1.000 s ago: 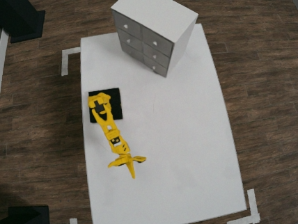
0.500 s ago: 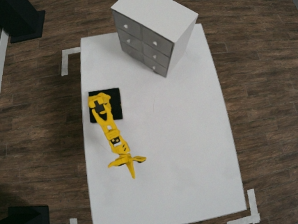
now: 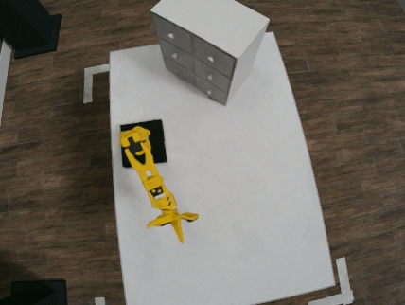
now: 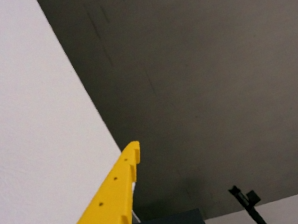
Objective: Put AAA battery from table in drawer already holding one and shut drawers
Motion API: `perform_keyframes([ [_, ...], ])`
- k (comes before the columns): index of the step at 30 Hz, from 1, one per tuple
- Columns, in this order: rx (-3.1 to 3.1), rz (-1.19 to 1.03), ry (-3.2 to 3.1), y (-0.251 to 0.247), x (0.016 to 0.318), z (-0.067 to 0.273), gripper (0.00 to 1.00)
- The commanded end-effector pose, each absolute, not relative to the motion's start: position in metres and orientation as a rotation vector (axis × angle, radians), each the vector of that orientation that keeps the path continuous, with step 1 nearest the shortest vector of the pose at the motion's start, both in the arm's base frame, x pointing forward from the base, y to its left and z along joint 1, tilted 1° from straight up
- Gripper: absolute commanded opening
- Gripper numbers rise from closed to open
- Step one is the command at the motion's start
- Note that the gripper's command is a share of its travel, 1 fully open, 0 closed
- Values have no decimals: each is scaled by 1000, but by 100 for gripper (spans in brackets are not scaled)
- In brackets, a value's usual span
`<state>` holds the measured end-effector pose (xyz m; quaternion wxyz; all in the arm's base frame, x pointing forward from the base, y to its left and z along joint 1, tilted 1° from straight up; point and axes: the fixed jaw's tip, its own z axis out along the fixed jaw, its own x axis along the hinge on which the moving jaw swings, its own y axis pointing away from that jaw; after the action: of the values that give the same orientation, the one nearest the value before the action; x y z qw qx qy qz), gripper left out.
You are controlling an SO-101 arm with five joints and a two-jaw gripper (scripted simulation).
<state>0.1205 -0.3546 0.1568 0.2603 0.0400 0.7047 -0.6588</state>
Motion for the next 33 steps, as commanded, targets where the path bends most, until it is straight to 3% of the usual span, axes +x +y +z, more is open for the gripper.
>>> perform_keyframes([
  [1, 109, -1788, 1902, -354, 120, 159, 100],
  [12, 109, -1788, 1902, -354, 120, 159, 100],
  [13, 98, -1751, 1905, -350, 129, 159, 50],
  [25, -40, -1317, 1948, -275, 219, 158, 50],
  [33, -111, -1110, 1976, -228, 250, 156, 50],
])
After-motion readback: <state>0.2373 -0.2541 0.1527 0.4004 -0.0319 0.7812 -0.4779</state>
